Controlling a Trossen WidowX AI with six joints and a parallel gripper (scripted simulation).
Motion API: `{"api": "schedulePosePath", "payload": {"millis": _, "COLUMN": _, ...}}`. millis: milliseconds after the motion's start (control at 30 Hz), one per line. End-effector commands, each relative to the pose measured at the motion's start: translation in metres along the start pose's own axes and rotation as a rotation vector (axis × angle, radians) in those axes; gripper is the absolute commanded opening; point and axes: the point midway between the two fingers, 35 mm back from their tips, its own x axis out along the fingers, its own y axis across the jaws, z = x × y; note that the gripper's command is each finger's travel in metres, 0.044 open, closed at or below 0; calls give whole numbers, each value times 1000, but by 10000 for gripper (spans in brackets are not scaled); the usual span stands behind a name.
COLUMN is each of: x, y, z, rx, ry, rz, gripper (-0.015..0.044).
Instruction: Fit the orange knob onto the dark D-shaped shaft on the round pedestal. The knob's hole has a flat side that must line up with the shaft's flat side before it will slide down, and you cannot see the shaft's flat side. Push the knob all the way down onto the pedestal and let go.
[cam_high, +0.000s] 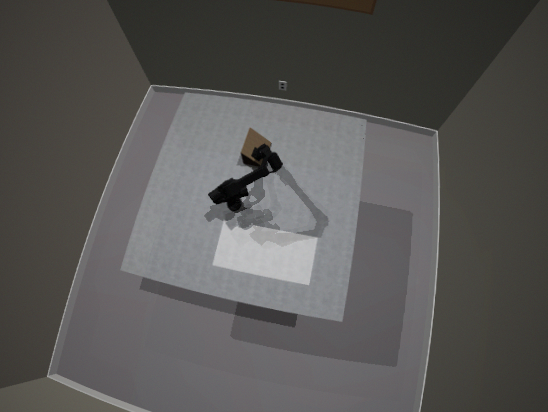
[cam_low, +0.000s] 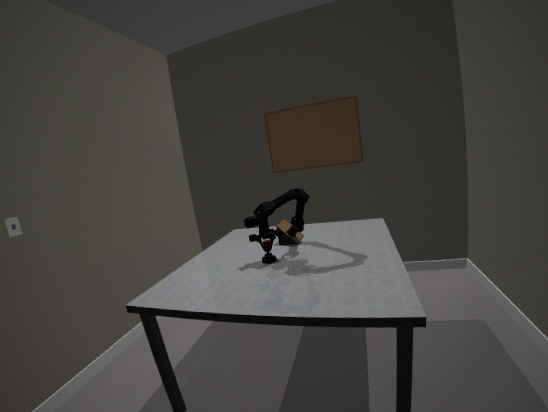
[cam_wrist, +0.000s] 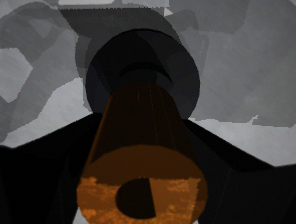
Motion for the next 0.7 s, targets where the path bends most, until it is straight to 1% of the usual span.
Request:
{"api": "schedulePosePath", "payload": {"millis": 0, "x": -1, "y": -2, "z": 0, "rx": -5, "ry": -5, "rz": -5, "gripper": 0}}
{"api": "schedulePosePath", "payload": {"millis": 667, "x": 2, "y": -3, "z": 2, "rx": -5, "ry": -5, "rz": -5, "gripper": 0}}
